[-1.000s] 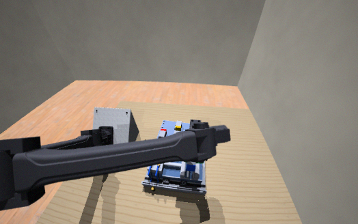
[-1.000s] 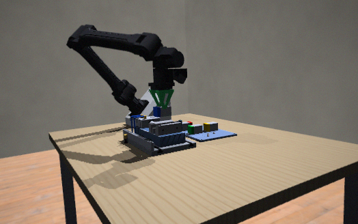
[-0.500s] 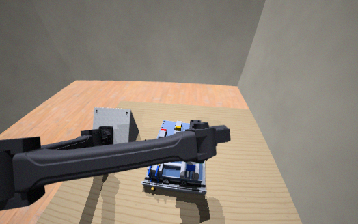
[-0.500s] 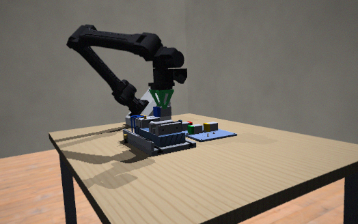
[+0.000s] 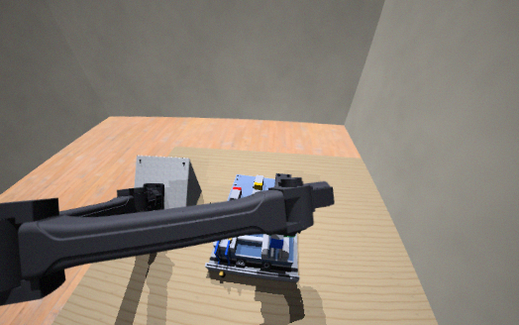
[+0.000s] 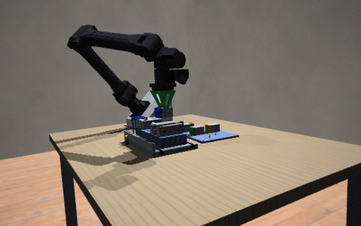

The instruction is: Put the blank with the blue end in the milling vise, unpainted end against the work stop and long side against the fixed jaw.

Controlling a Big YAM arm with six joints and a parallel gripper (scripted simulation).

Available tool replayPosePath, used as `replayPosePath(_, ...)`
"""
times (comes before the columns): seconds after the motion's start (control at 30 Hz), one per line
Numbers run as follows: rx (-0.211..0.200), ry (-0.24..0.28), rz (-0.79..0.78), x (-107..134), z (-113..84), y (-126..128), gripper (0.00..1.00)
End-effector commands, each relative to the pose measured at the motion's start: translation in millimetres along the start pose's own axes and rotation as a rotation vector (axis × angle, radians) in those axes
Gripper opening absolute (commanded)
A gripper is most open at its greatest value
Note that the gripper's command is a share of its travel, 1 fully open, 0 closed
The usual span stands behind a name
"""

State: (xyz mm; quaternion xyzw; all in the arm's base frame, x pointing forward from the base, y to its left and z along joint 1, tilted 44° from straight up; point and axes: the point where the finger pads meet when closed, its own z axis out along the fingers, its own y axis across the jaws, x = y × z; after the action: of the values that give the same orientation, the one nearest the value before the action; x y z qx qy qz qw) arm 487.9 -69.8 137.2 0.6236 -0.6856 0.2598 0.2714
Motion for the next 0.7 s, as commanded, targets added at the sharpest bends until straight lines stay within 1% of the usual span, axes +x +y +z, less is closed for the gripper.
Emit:
replayPosePath(0.0, 0.043, -0.010, 0.011, -6.7, -21.5, -16.2, 0.00)
replayPosePath(0.4, 0.039, -0.009, 0.008, -7.5, -21.2, -15.7, 0.00)
replayPosePath(0.43, 0.046, -0.011, 0.015, -6.3, -22.9, -16.8, 0.00)
replayPosePath(0.57, 0.038, -0.009, 0.009, -8.8, -21.0, -16.3, 0.00)
replayPosePath(0.67, 0.041, -0.010, 0.011, -8.3, -22.3, -16.6, 0.00)
